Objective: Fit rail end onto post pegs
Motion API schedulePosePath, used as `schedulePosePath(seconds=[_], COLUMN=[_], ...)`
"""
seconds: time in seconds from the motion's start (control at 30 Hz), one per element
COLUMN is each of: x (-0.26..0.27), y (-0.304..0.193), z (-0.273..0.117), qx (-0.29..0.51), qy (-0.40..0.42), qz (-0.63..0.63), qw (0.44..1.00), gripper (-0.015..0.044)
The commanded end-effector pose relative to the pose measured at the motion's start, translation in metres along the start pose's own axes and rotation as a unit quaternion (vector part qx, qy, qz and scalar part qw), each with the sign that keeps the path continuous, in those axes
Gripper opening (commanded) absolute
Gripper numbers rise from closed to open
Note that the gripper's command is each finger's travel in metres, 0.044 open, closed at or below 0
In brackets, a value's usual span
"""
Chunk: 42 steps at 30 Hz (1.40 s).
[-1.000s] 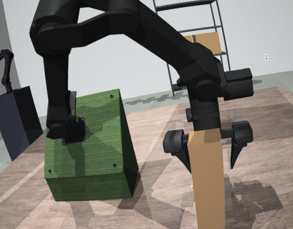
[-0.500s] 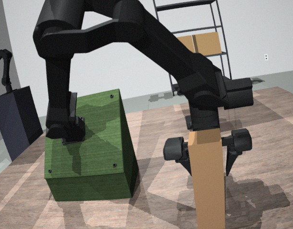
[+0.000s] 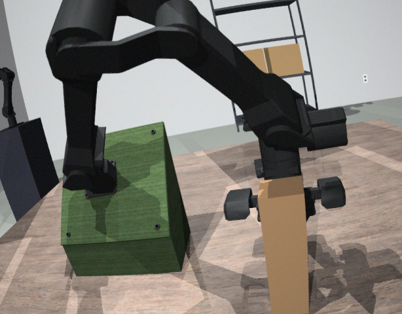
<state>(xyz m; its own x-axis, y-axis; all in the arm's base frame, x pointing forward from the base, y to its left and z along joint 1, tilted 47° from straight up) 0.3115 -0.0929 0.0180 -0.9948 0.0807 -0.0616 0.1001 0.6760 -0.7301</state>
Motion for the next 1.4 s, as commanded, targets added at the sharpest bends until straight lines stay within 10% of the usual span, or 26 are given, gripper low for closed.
schedulePosePath(seconds=[0.0,1.37], x=[0.0,-0.002], y=[0.0,0.001], z=[0.0,-0.014], qx=[0.003,0.002], qy=[0.0,0.0], qz=[-0.001,-0.001], qw=[1.0,1.0], gripper=[0.0,0.0])
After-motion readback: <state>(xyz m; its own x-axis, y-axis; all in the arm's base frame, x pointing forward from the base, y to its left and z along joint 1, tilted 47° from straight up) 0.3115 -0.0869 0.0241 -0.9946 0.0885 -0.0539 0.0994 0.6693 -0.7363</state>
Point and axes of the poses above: the point midway between the two fingers, 35 mm back from their tips, its own z axis out along the fingers, its own x axis across the jaws, y = z × x, the point moved 6 cm from there along -z, back along the fingers, and after that the axes turned 4 degrees about -z, right-handed, at the moved point
